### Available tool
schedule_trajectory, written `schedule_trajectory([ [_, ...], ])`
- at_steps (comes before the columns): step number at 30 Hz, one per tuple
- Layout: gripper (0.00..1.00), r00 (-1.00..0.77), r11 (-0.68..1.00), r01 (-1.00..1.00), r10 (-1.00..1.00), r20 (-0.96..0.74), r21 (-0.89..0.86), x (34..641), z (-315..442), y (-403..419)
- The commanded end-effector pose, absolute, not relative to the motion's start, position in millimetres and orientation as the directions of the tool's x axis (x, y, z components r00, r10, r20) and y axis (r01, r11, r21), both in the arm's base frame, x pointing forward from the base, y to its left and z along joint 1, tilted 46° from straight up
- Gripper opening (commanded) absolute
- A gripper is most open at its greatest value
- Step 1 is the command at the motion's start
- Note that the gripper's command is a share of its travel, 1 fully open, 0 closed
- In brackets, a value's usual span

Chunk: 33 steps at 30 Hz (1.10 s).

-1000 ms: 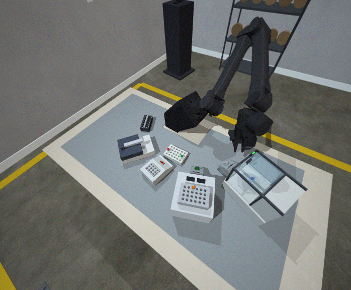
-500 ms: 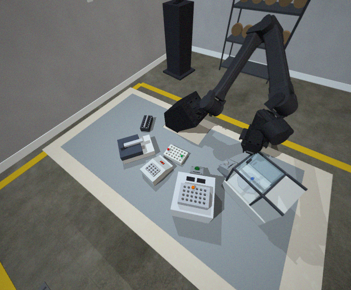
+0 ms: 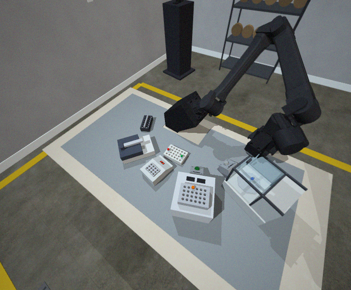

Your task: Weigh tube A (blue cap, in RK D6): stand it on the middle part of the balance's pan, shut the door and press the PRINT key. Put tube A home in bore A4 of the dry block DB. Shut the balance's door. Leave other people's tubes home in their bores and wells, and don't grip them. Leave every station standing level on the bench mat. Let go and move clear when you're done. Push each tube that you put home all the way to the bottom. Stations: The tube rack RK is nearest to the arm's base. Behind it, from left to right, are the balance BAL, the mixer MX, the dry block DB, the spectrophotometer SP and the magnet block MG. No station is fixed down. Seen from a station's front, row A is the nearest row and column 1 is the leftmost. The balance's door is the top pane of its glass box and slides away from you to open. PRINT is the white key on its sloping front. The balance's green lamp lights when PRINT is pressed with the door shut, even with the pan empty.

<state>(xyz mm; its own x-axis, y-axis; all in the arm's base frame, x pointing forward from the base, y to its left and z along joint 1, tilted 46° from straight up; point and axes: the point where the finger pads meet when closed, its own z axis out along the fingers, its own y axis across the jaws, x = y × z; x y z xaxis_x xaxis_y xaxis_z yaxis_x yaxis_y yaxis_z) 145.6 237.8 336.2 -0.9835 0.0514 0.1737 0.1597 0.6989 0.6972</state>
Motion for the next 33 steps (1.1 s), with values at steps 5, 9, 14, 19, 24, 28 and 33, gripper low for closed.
schedule_trajectory([
  [5,0.30,-0.975,0.689,0.209,0.095,0.199,0.694,140.9,347.6,231.4],
  [9,0.30,-0.978,0.690,0.194,0.081,0.192,0.697,143.7,346.6,235.5],
  [14,0.30,-0.978,0.690,0.194,0.081,0.192,0.697,143.7,346.6,235.5],
  [19,0.30,-0.978,0.690,0.194,0.081,0.192,0.697,143.7,346.6,235.5],
  [24,0.30,-0.978,0.690,0.194,0.081,0.192,0.697,143.7,346.6,235.5],
  [28,0.30,-0.978,0.690,0.194,0.081,0.192,0.697,143.7,346.6,235.5],
  [33,0.30,-0.978,0.690,0.194,0.081,0.192,0.697,143.7,346.6,235.5],
])
